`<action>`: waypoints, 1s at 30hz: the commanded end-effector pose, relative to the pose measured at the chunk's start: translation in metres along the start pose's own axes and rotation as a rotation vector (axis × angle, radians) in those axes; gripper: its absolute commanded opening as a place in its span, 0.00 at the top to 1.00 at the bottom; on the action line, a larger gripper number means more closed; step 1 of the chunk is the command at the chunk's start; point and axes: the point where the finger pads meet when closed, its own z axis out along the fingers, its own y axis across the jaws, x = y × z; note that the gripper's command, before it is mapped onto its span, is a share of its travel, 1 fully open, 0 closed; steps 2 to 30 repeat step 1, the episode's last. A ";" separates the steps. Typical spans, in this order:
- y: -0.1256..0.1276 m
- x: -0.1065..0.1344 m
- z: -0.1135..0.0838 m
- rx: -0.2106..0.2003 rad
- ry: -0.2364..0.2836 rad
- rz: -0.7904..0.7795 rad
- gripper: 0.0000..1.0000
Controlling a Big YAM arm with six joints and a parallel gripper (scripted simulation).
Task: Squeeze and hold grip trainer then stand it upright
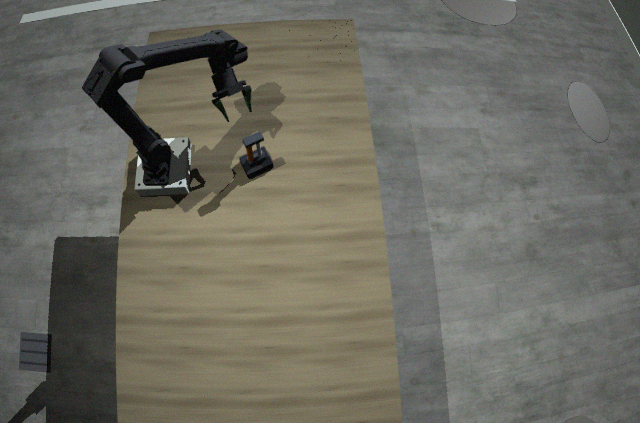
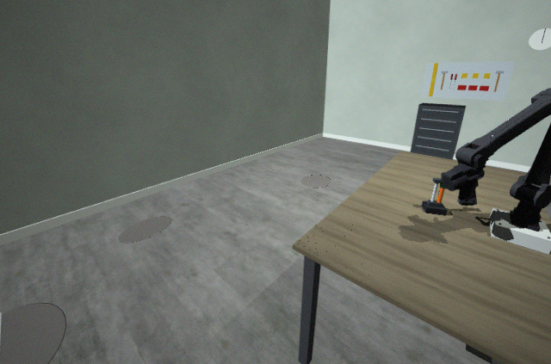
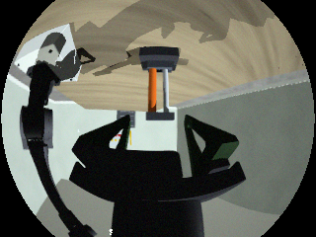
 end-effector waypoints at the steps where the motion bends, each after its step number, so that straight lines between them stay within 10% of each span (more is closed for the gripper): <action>1: -0.010 0.005 -0.010 0.017 -0.012 0.034 0.24; 30: -0.010 0.005 -0.010 0.017 -0.012 0.034 0.24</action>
